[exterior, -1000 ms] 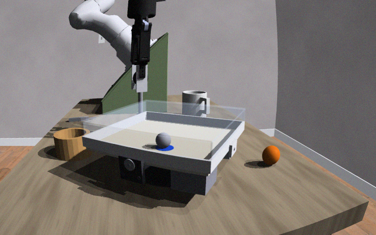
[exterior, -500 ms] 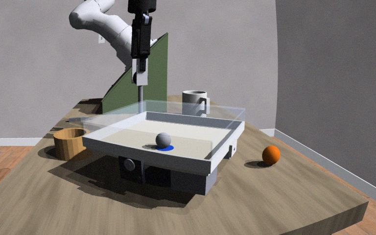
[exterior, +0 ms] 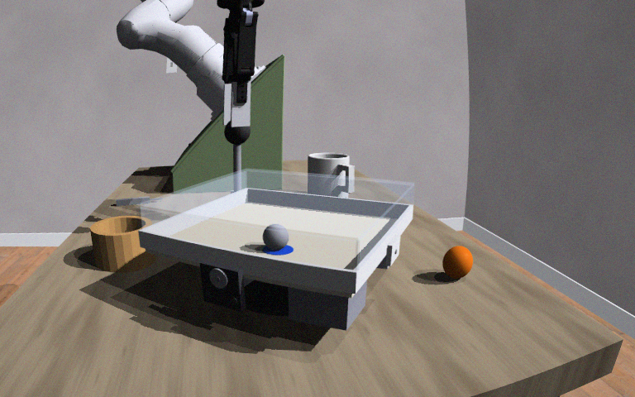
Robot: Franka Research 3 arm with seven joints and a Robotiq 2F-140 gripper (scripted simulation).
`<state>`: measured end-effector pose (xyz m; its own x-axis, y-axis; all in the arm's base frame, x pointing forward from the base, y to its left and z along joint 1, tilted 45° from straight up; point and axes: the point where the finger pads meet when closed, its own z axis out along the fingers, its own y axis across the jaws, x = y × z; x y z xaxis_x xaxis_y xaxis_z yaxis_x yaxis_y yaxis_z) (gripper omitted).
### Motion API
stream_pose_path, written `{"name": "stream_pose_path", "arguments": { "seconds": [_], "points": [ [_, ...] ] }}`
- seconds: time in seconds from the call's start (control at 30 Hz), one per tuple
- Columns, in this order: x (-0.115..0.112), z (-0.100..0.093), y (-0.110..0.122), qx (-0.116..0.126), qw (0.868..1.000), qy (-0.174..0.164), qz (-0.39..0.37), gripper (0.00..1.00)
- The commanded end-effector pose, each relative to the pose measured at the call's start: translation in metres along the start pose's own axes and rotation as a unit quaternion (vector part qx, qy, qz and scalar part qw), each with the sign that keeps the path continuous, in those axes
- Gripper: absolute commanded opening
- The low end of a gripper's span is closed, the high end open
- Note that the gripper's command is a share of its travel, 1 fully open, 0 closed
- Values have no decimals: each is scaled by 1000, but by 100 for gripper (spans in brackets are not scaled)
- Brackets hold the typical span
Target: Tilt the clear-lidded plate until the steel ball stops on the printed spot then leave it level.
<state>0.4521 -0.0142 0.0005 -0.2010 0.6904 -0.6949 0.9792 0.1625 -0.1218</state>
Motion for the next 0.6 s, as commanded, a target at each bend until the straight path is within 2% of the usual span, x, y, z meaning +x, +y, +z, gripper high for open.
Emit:
{"name": "stream_pose_path", "arguments": {
  "seconds": [0.0,0.57],
  "points": [
    [-1,-3,-2,4,1000,-2,-5,36],
    [-1,-17,-2,4,1000,-2,-5,36]
  ]
}}
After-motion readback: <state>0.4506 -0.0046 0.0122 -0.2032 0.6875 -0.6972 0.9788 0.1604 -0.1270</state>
